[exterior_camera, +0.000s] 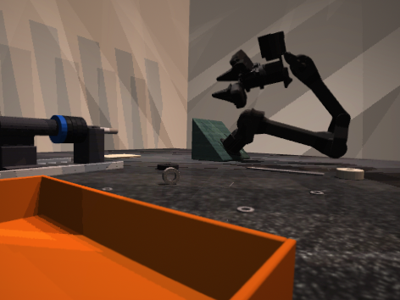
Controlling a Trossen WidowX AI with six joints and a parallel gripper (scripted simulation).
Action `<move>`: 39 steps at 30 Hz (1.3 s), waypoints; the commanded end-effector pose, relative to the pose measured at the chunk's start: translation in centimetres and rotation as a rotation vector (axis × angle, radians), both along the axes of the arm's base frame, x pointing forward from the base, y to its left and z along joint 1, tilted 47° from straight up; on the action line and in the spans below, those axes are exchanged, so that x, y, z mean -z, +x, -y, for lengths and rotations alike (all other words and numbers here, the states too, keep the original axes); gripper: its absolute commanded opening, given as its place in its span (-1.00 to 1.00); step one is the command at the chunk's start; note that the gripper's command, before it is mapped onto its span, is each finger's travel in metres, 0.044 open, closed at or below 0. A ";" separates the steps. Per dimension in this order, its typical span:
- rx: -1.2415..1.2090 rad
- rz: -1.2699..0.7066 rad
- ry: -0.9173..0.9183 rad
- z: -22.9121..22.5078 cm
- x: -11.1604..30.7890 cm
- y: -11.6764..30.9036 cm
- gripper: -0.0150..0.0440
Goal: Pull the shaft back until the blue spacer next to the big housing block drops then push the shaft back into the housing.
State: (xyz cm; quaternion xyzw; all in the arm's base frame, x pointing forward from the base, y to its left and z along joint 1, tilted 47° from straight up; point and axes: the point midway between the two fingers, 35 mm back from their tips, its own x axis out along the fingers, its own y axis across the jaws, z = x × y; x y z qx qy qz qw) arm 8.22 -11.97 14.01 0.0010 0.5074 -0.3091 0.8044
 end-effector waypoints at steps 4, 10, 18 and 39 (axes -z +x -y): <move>-0.033 0.077 0.046 1.2 0.1 3.0 1.00; -0.116 0.253 0.172 3.4 1.1 10.1 1.00; -0.231 0.463 0.373 4.1 4.6 18.5 1.00; -0.581 0.760 1.000 -4.4 17.0 26.0 1.00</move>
